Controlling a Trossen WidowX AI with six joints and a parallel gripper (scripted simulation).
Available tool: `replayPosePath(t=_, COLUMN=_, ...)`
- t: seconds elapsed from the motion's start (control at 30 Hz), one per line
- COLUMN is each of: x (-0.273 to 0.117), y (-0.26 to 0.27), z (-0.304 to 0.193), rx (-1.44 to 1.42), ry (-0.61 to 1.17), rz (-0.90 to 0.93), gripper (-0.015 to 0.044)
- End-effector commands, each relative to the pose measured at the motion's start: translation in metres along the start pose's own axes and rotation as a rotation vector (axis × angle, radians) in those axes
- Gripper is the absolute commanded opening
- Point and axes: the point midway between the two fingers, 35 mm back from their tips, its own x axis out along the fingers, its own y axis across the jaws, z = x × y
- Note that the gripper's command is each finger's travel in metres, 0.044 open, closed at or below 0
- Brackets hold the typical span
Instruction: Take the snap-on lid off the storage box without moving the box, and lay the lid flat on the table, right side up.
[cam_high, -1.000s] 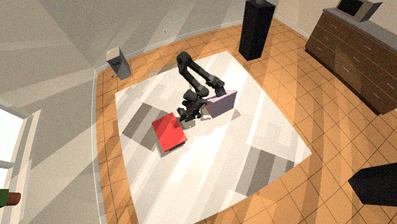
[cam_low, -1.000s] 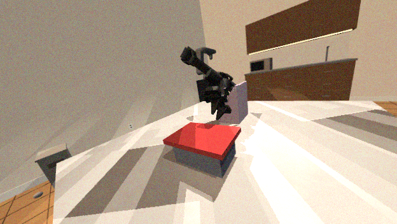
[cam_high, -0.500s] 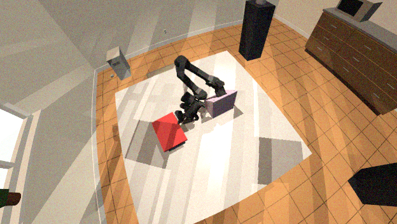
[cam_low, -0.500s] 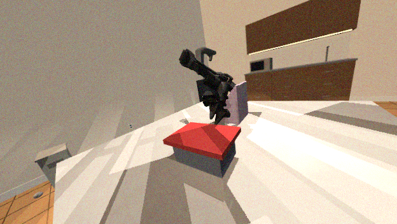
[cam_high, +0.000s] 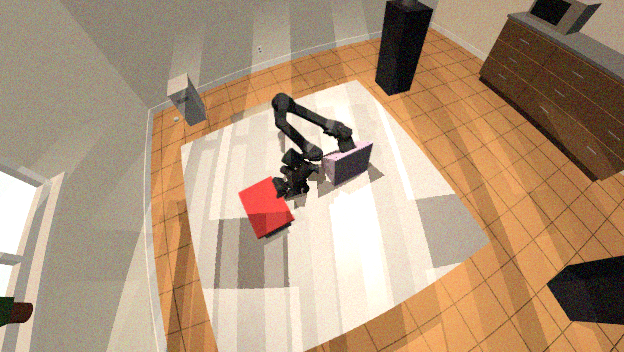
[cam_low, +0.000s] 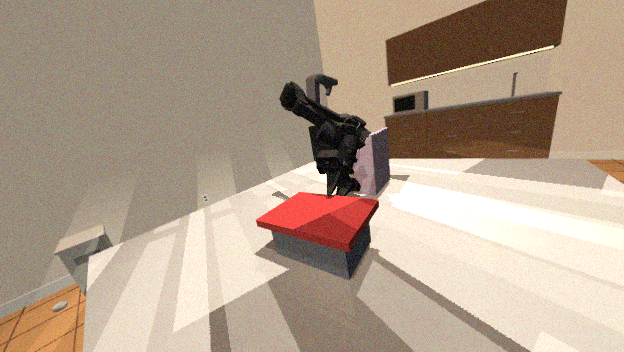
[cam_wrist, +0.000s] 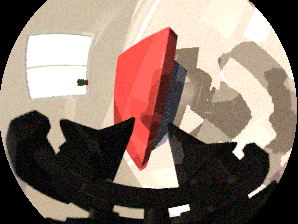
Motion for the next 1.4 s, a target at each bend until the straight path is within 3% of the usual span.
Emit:
replayPosePath(t=0.0, x=0.0043, y=0.001, z=0.0001, rx=-0.002, ry=-0.001, rz=0.006, gripper=0.0183)
replayPosePath(t=0.03, x=0.0043, y=0.001, z=0.0001, rx=-0.002, ry=-0.001, rz=0.006, gripper=0.0156)
replayPosePath(t=0.4, x=0.0043, y=0.001, z=0.0001, rx=-0.002, ry=-0.001, rz=0.006, gripper=0.0083)
replayPosePath(t=0.5, x=0.0043, y=0.001, z=0.0001, rx=-0.002, ry=-0.001, rz=0.006, gripper=0.0004)
replayPosePath(t=1.37, x=0.0005, y=0.0052, z=0.0, rx=0.001, ry=0.0, rz=0.008, gripper=0.0)
